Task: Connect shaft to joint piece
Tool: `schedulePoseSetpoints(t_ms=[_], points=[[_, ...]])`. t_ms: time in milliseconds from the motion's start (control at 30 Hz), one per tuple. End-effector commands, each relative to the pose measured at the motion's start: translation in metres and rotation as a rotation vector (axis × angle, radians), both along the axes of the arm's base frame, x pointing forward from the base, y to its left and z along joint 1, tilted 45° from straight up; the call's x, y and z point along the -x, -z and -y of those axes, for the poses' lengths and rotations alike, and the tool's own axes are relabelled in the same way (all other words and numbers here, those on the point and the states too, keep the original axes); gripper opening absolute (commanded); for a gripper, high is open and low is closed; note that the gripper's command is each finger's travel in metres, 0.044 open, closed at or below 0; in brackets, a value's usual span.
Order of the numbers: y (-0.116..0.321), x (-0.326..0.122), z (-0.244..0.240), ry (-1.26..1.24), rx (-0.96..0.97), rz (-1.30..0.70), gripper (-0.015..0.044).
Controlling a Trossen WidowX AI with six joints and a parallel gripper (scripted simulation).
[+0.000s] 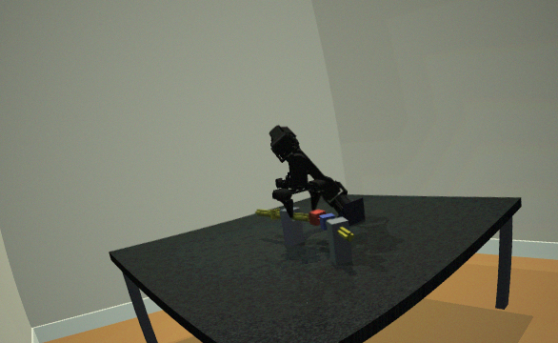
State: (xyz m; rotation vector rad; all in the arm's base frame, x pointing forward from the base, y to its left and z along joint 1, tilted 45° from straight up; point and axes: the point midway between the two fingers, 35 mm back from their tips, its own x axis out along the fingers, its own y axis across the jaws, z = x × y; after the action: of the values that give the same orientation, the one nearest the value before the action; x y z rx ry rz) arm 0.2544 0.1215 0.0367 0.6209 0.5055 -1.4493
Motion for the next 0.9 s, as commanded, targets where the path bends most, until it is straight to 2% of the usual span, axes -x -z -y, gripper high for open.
schedulePoseSetpoints(t_ms=[0,600,867], points=[[0.009,0.000,0.010,-0.003,0.007,-0.002,0.0440],[0.055,-0.003,-0.038,-0.004,0.001,-0.001,0.0440],[0.061,-0.003,-0.036,-0.004,0.001,0.000,0.0440]])
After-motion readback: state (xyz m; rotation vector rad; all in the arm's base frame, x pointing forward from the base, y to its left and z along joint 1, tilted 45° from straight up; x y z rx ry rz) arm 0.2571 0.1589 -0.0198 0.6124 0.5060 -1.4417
